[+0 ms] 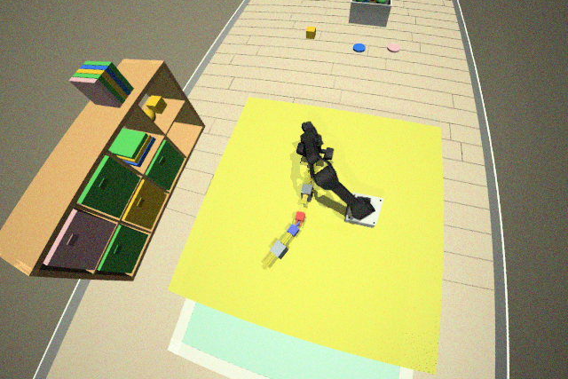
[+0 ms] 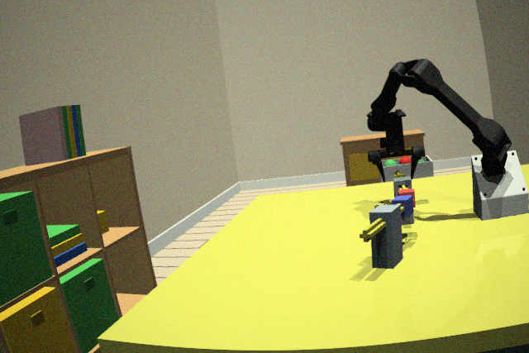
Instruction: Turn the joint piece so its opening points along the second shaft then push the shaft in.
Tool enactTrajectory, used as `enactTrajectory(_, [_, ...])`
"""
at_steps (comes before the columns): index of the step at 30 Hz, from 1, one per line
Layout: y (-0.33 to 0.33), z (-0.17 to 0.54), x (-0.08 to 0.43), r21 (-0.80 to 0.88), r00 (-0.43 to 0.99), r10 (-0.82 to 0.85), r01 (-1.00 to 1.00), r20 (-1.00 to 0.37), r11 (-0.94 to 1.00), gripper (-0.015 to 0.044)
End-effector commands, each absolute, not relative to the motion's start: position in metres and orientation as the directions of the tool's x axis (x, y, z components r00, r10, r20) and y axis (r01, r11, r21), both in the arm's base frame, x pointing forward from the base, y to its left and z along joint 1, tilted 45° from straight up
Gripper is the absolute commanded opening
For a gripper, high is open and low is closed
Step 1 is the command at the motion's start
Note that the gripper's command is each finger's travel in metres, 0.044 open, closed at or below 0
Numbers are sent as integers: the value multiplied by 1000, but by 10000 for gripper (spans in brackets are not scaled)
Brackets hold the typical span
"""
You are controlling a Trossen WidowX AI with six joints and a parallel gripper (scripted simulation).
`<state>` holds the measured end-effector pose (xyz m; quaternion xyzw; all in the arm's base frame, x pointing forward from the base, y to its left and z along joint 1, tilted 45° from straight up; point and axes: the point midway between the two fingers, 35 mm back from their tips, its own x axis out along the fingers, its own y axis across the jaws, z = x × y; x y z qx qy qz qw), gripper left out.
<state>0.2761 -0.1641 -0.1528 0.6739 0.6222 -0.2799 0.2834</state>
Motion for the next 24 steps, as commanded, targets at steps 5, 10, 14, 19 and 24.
enactTrajectory(5, [-153,-162,276,28,68,686,997,-724,-69,440])
enactTrajectory(10, [-150,-165,277,28,68,686,997,-724,-69,414])
enactTrajectory(14, [-150,-165,277,28,68,686,997,-724,-69,309])
enactTrajectory(19, [-150,-165,277,28,68,686,997,-724,-69,177])
enactTrajectory(24, [-150,-165,277,28,68,686,997,-724,-69,102])
